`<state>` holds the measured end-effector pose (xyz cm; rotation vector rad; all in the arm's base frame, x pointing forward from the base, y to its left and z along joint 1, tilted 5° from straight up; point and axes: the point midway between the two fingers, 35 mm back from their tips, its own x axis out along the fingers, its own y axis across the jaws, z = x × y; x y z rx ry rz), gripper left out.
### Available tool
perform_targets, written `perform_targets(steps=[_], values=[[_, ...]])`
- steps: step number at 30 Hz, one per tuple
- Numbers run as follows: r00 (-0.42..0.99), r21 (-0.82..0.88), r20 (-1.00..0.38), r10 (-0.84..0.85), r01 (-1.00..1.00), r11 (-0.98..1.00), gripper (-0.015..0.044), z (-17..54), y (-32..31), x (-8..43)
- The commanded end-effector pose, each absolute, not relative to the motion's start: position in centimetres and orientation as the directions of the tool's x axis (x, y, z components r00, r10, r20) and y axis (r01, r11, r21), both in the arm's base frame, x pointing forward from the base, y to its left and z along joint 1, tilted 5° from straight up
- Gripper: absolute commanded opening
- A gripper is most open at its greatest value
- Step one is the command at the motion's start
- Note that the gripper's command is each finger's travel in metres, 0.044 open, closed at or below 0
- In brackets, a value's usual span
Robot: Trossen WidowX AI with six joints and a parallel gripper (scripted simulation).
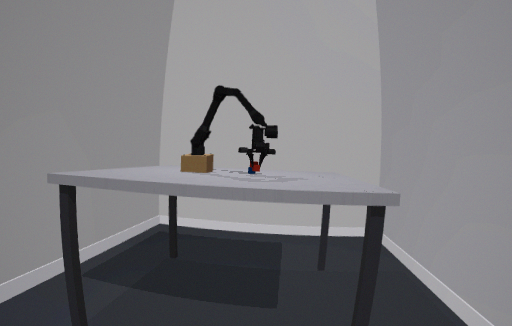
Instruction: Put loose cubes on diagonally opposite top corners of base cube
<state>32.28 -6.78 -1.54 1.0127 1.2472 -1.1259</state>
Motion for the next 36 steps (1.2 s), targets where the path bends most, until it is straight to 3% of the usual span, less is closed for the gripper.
perform_targets(steps=[1,23,36], values=[[0.0,-0.014,-0.997,-0.081,0.984,0.175,0.0105,0.1,-6.8,32.7],[0.0,-0.014,-0.997,-0.081,0.984,0.175,0.0105,7.0,-6.1,32.4],[0.0,-0.019,-0.997,-0.078,0.967,0.254,0.0105,6.8,-3.3,32.2]])
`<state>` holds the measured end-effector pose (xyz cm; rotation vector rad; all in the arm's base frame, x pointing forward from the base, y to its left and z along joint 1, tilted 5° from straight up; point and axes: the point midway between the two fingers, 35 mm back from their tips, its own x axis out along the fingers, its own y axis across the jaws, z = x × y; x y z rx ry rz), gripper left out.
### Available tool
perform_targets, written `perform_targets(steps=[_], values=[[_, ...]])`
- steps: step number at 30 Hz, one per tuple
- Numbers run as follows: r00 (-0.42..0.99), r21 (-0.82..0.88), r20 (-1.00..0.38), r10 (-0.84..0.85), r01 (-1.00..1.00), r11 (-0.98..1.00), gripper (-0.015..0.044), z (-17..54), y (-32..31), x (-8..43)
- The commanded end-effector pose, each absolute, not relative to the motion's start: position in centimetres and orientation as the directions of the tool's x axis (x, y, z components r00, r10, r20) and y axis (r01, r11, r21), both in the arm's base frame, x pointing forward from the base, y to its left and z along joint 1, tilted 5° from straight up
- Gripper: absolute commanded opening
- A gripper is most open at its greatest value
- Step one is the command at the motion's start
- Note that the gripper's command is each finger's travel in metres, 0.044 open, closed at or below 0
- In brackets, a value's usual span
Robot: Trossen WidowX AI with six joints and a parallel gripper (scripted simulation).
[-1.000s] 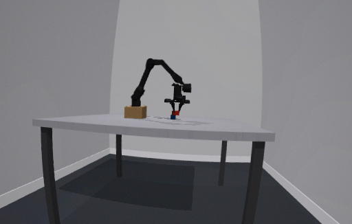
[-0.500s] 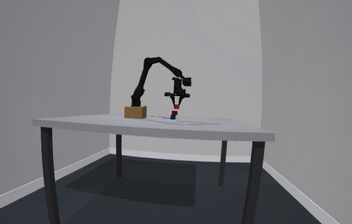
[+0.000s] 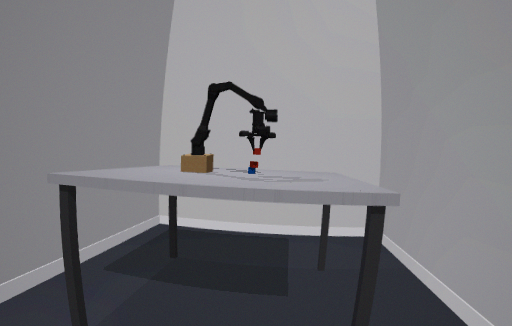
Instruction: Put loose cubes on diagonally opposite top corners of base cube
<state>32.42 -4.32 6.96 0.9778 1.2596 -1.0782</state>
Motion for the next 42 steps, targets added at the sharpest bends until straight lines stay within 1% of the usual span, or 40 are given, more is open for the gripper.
perform_targets(steps=[1,30,42], values=[[0.0,-0.02,-0.997,-0.077,0.965,0.263,0.0105,6.8,-3.0,32.1],[-0.002,-0.039,-0.997,-0.071,0.856,0.515,0.0105,5.4,5.6,29.6],[-0.004,-0.038,-0.998,-0.067,0.856,0.515,0.0105,2.8,5.6,29.4]])
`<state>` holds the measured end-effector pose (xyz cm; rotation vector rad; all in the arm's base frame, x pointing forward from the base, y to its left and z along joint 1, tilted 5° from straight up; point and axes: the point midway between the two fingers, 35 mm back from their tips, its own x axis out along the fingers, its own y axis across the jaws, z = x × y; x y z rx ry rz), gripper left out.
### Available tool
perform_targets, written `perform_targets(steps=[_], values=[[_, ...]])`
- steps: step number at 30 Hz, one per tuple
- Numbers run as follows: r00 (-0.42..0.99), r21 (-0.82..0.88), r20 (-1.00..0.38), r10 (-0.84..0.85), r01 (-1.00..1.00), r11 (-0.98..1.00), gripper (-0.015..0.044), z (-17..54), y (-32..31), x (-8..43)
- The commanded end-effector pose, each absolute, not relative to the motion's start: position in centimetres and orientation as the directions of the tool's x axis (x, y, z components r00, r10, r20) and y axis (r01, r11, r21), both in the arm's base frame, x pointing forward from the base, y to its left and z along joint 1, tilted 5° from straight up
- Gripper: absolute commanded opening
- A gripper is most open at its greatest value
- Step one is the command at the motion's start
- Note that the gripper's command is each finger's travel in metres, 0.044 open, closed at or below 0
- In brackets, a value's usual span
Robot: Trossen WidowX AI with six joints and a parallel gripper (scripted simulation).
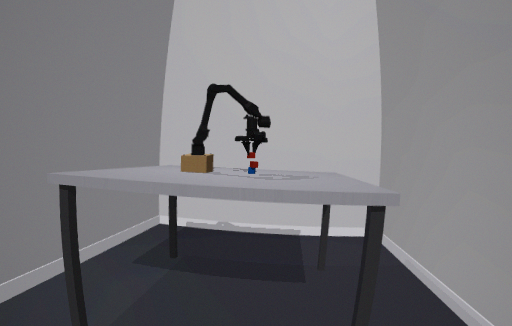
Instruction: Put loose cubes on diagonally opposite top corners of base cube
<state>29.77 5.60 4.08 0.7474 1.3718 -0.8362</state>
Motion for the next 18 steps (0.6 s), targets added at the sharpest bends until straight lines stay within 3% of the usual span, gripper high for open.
perform_targets(steps=[1,18], values=[[-0.004,-0.038,-0.998,-0.066,0.857,0.515,0.0105,2.5,5.5,29.4],[-0.004,-0.038,-0.998,-0.068,0.856,0.516,0.0105,1.4,5.5,29.4]])
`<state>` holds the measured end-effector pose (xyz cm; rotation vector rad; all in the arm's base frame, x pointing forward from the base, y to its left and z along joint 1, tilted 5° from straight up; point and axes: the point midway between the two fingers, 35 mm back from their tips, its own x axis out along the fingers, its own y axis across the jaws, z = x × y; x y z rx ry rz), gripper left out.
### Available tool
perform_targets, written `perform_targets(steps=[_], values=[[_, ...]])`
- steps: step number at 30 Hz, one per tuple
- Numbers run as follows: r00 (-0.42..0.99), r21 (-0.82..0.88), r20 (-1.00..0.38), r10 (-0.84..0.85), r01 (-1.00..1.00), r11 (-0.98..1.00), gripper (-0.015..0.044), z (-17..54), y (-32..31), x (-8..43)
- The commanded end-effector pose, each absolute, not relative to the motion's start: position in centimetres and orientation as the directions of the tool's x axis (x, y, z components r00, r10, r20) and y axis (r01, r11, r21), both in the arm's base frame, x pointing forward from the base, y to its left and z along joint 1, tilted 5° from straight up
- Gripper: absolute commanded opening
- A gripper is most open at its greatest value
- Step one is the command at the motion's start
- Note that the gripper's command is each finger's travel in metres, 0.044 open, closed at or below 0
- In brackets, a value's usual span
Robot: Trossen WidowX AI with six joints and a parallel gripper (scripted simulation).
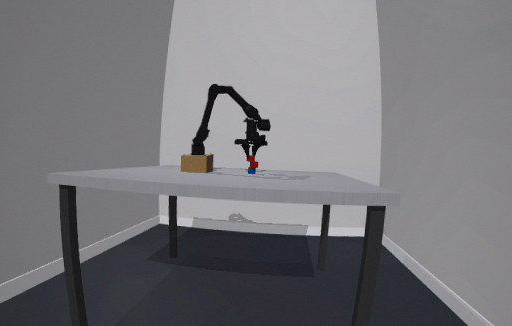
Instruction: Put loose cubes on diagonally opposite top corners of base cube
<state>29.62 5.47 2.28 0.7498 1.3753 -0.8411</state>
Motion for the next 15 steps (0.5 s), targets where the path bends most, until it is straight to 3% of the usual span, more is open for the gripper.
perform_targets(steps=[1,15], values=[[-0.003,-0.038,-0.998,-0.068,0.855,0.517,0.0105,1.1,5.5,29.4],[-0.002,-0.039,-0.997,-0.071,0.853,0.521,0.0105,-0.6,5.4,29.5]])
